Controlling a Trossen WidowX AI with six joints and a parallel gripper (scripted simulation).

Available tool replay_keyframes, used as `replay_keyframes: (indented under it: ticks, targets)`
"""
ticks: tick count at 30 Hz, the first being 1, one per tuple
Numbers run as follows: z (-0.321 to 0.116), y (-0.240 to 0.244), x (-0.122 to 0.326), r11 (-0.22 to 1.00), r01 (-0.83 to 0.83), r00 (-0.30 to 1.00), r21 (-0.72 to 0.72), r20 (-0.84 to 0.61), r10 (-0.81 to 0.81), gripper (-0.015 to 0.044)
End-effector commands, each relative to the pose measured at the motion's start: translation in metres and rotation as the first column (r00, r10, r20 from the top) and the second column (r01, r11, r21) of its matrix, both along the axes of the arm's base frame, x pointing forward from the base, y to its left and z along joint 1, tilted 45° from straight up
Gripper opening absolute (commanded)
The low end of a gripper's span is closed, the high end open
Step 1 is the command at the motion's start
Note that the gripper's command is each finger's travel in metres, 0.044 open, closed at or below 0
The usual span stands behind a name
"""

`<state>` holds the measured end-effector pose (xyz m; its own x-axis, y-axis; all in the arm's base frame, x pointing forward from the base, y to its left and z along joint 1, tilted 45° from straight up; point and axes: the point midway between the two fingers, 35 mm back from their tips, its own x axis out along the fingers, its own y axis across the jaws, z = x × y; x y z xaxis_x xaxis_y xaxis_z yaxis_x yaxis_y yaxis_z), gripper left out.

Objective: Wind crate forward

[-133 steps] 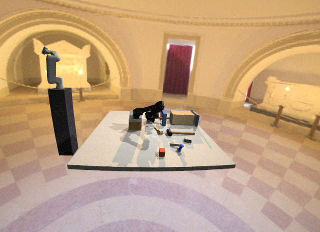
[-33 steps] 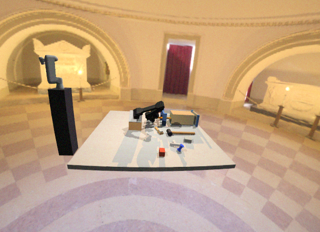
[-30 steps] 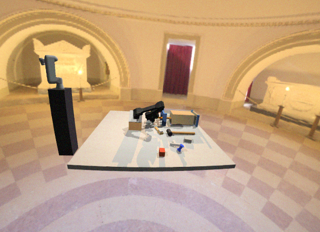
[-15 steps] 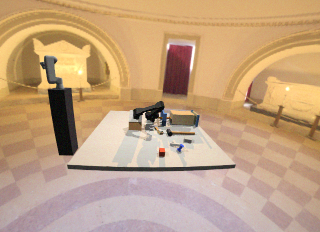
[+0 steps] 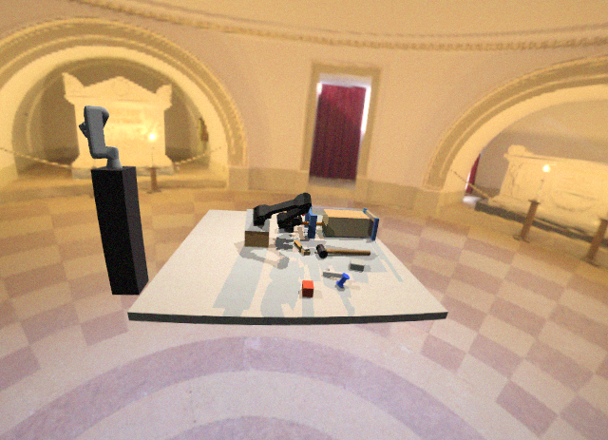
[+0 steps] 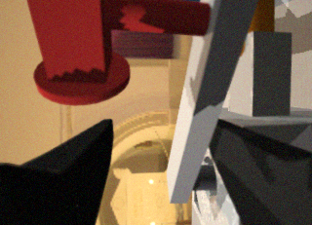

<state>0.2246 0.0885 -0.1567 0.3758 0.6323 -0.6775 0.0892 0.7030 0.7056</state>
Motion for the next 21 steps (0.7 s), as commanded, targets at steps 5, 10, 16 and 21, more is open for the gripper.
replay_keyframes:
  ticks: [5,10,16,21]
  targets:
    - [0.044,-0.043,-0.023,1.000,0.005,1.000,-0.003,0.003,-0.005,0.0240]
    - [0.067,-0.054,-0.042,1.000,0.013,1.000,0.020,0.016,-0.014,0.0240]
    - [0.067,-0.054,-0.042,1.000,0.013,1.000,0.020,0.016,-0.014,0.0240]
    - [0.072,-0.050,-0.039,1.000,0.010,1.000,0.012,0.010,-0.010,0.0240]
